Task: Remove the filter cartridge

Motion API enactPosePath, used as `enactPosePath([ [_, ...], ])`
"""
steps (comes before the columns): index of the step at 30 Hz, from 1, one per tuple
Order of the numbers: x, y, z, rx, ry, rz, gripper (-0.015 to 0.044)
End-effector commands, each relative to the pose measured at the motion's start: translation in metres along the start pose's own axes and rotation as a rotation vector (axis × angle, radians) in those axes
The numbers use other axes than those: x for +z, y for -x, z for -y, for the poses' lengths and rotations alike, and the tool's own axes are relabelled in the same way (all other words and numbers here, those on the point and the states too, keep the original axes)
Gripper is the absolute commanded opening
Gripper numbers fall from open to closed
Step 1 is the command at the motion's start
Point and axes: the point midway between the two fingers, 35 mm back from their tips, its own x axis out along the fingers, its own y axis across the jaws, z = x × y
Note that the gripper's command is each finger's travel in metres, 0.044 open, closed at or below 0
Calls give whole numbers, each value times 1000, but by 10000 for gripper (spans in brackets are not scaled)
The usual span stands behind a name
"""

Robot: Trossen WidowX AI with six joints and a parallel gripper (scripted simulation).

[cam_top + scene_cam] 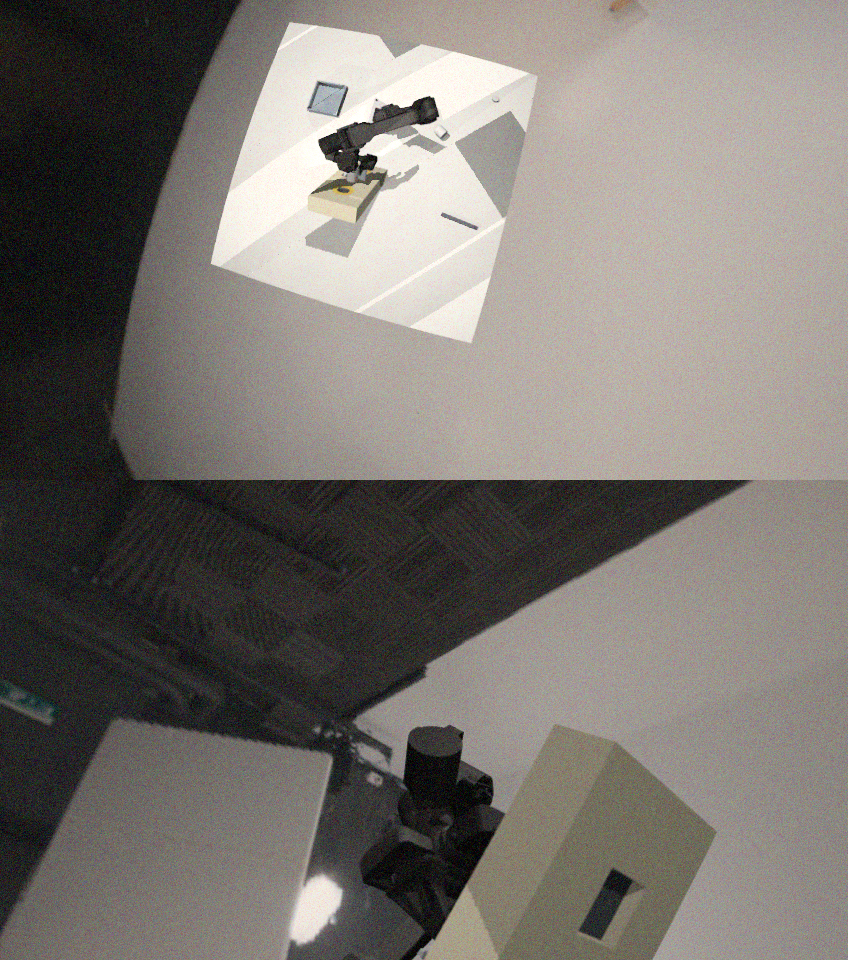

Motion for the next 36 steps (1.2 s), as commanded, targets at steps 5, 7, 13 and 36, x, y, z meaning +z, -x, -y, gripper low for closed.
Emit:
enactPosePath([
  [5, 0, -3, 0, 1, 0, 0, 246],
  [7, 0, -3, 0, 1, 0, 0, 232],
  [13, 0, -3, 0, 1, 0, 0, 192],
  [36, 27, 50, 4, -4, -34, 4, 0],
])
